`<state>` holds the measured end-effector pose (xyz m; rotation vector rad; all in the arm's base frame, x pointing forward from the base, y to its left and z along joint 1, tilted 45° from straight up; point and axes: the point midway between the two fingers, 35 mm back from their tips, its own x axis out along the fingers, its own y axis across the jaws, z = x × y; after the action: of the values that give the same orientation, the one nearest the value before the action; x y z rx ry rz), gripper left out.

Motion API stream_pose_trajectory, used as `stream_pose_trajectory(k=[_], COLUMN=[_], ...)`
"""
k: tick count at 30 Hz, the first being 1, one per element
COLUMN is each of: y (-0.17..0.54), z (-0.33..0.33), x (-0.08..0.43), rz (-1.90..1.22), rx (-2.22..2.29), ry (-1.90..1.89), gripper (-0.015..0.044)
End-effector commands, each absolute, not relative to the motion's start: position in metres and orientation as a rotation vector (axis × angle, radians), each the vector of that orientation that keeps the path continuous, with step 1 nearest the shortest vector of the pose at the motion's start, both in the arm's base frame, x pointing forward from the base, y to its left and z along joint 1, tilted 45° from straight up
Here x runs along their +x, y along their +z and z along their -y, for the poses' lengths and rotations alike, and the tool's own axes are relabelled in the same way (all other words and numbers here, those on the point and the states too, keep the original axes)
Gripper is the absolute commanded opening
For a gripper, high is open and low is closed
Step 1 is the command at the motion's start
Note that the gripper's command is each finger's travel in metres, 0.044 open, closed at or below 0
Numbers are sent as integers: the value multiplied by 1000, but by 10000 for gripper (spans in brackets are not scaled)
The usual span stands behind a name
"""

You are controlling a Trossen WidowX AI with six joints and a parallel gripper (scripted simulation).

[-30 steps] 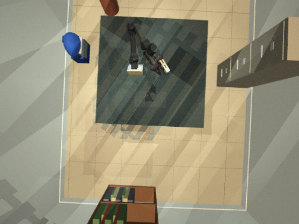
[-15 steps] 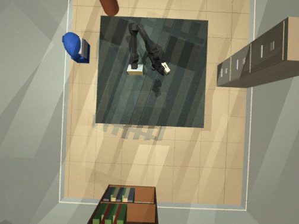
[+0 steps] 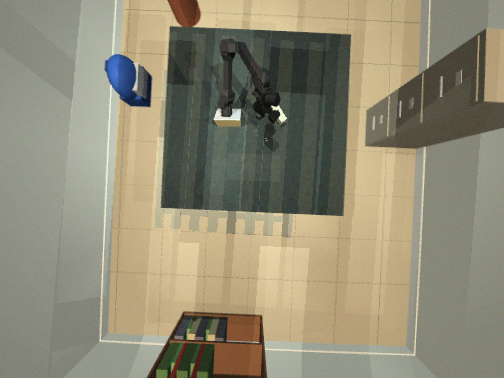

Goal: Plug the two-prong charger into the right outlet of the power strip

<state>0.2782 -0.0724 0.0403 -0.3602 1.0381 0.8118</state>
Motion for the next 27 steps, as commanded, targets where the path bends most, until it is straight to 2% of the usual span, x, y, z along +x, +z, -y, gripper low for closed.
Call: stream_pose_trajectory(k=[1, 15, 27], y=[37, 40, 37], z=[45, -23, -28], x=[267, 227, 224], rz=[-1039, -1018, -1017], rx=[-354, -336, -334], ry=[948, 1333, 1349], gripper=[440, 440, 440])
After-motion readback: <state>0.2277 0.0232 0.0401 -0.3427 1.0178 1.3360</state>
